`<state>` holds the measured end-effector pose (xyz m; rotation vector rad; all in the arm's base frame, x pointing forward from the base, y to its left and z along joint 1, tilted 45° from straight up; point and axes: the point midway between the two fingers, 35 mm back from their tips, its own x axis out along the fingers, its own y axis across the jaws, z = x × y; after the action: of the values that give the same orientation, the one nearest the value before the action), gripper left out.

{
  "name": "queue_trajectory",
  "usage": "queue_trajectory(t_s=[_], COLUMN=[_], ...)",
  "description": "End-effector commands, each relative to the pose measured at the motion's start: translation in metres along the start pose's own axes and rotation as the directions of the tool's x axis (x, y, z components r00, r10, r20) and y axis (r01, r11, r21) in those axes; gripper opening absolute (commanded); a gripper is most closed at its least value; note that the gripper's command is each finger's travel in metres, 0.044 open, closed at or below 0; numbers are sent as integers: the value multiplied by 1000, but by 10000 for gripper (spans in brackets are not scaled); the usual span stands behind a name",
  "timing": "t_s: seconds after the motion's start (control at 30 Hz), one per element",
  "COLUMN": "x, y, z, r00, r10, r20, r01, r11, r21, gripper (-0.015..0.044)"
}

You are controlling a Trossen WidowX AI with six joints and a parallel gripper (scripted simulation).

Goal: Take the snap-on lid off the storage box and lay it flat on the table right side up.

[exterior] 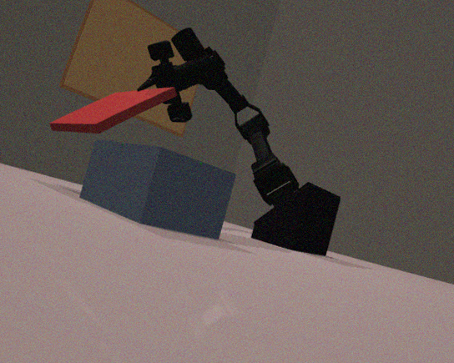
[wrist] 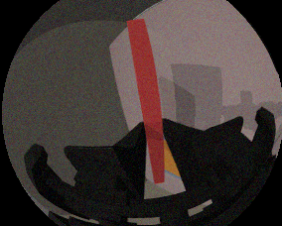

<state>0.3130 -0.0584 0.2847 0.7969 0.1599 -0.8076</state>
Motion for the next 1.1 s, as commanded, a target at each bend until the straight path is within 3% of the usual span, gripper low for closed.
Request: queue_trajectory(t_s=[0.0,1.07], x=[-4,-10], y=[5,0], z=[10,72], r00=[1000,1000], r10=[20,21], r20=[-4,-1], r01=[-20,-21], r11=[1000,1000], r21=[6,5], gripper=[0,0])
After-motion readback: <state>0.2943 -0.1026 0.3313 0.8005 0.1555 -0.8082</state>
